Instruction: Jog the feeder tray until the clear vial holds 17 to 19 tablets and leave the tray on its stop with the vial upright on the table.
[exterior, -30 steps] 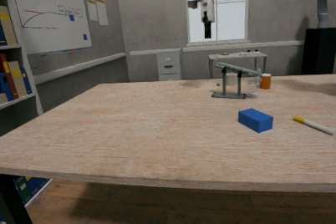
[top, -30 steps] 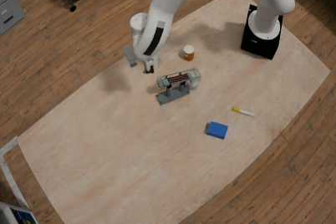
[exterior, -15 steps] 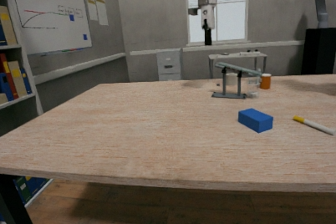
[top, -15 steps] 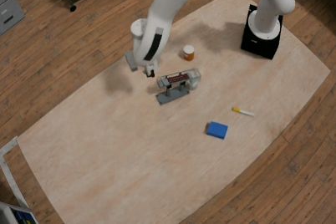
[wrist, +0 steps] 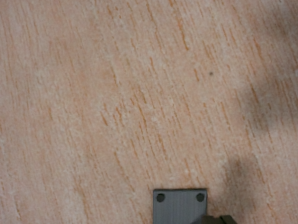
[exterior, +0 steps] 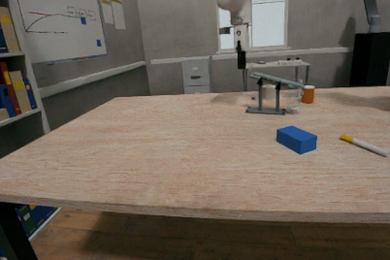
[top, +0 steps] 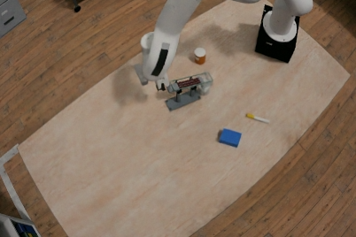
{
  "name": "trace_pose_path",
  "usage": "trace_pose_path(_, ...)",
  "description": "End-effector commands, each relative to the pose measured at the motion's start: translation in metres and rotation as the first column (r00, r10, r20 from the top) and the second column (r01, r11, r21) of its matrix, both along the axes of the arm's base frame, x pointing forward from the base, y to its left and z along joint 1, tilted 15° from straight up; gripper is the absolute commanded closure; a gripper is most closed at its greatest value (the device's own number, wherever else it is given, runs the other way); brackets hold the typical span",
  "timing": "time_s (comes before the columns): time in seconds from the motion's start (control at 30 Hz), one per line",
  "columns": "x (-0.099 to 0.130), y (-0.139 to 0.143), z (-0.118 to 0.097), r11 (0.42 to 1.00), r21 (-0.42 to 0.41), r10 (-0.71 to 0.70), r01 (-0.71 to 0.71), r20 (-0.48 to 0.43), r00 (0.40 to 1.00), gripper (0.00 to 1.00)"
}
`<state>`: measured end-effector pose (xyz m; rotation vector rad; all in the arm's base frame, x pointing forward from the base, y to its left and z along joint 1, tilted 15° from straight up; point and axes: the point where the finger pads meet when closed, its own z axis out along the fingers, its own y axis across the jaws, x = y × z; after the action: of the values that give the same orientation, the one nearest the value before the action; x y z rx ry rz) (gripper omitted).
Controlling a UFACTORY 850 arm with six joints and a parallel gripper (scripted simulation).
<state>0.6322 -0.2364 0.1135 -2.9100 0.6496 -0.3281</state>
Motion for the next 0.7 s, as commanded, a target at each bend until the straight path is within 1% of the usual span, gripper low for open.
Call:
trace_pose_path(0.0, 0.0033, 0.0004, -0.008, 1.0, 0.0, 0.0, 0.0, 0.002, 1.0, 1.0)
trace_pose_path(0.67, -0.0011, 0.0034, -0.0129, 1.0, 0.0, 0.0, 0.0, 0.002, 1.0, 1.0)
